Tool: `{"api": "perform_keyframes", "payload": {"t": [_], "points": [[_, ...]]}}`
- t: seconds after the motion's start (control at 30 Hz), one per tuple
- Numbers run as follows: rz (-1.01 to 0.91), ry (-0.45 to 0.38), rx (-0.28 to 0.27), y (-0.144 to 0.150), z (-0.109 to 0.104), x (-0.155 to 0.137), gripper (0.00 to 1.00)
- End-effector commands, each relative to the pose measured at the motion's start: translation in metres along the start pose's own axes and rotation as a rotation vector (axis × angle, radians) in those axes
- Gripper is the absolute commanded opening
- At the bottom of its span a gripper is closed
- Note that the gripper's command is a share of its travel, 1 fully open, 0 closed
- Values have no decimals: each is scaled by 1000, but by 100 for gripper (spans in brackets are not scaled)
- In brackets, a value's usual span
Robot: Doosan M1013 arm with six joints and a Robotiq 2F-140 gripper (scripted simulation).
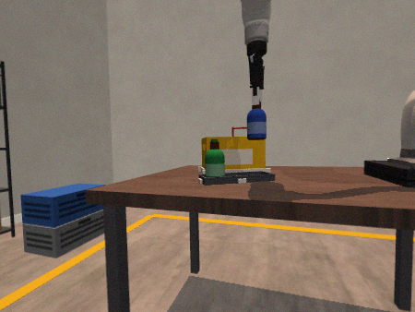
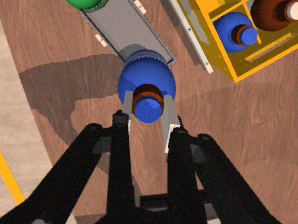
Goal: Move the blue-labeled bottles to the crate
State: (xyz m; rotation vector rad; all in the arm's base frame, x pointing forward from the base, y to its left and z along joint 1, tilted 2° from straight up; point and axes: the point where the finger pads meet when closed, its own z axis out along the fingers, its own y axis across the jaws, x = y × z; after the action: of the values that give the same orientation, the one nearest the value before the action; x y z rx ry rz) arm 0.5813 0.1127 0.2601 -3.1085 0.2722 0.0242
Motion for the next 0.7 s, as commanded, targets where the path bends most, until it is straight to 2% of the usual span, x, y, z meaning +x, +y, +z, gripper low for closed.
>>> {"api": "perform_keyframes", "payload": {"t": [0.0, 0.67], "points": [[0, 0, 0, 0, -3, 0, 0], [0, 0, 0, 0, -9, 0, 0]]}}
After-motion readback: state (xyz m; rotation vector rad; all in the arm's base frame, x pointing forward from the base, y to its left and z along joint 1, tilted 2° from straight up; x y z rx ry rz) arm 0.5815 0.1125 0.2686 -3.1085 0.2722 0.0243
